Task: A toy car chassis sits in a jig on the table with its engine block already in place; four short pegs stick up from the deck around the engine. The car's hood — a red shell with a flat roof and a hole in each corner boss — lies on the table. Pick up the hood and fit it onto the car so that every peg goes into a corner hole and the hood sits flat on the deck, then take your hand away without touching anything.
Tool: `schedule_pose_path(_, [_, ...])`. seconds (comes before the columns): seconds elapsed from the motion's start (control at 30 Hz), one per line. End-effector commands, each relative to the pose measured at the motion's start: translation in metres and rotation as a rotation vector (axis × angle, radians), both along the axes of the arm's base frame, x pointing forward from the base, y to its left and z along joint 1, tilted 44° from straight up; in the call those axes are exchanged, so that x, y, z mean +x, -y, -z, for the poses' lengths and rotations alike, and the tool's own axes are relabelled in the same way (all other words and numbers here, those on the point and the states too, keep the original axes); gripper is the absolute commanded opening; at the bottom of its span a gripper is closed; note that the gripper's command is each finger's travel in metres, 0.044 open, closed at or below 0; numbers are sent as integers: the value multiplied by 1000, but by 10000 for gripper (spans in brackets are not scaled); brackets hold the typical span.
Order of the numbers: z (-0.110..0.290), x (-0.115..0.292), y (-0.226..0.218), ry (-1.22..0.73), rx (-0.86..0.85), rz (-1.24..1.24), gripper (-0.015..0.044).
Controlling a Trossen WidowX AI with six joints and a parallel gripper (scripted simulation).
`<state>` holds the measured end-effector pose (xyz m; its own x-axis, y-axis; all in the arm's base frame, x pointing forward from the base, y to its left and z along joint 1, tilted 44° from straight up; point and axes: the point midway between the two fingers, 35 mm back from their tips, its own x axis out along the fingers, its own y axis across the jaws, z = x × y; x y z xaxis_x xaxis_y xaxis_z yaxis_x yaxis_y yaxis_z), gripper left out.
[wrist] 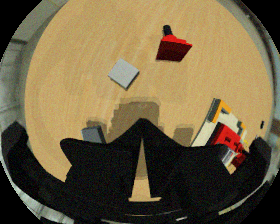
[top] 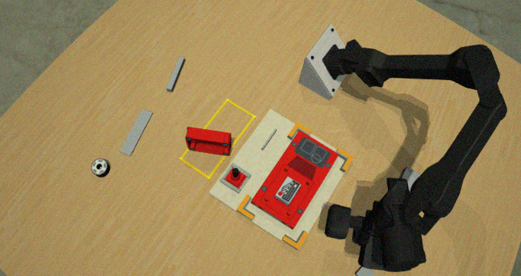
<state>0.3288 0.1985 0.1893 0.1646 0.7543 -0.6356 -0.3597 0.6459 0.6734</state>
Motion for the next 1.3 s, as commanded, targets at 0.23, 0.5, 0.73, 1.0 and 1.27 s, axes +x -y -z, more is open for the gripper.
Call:
schedule_pose_path(0.23, [72, 47, 99, -285, -94, 291, 0])
schedule_pose_path(0.5, [121, 52, 173, -504, -118, 479, 0])
schedule_pose_path(0.73, [162, 39, 238, -711, -107, 635, 0])
schedule_pose_path(1.0, [208, 3, 306, -957, -53, 794, 0])
schedule_pose_path(1.27, [238, -34, 344, -1150, 17, 894, 0])
